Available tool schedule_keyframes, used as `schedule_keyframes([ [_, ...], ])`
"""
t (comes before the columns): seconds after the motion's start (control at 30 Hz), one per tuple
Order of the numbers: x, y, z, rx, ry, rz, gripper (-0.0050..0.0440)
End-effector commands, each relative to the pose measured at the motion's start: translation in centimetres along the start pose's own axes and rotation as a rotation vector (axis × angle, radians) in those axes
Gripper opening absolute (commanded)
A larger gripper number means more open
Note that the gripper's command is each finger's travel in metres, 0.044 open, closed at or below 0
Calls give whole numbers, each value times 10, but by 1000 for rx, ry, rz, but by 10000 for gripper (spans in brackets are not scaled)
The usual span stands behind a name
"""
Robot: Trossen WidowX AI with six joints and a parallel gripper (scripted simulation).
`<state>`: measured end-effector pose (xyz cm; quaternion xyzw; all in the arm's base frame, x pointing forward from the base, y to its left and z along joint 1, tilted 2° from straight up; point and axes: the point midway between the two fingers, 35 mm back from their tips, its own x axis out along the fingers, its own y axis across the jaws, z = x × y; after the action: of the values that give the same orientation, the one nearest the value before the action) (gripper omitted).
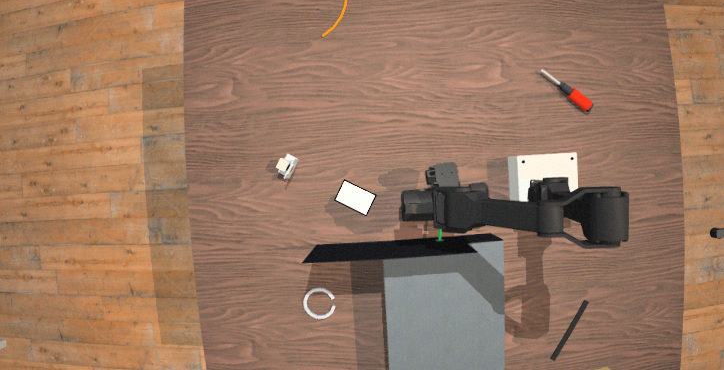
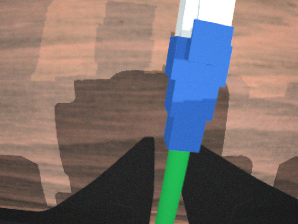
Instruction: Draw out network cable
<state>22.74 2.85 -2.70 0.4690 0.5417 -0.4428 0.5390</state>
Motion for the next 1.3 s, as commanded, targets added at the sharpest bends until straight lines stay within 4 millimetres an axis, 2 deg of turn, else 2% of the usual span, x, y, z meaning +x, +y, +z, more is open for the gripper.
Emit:
schedule_keyframes([
  [0.0,-3,5,0,0,-2,20,20],
  [0.1,-3,5,0,0,-2,20,0],
  [0.33,-3,5,0,0,-2,20,0],
  [0.63,-18,19,1,0,-3,33,-3],
  [0.83,-18,19,3,-1,-3,28,-5],
  [1.07,-17,19,17,-1,-4,23,-50],
  [1.27,-16,18,32,-1,-5,22,-50],
])
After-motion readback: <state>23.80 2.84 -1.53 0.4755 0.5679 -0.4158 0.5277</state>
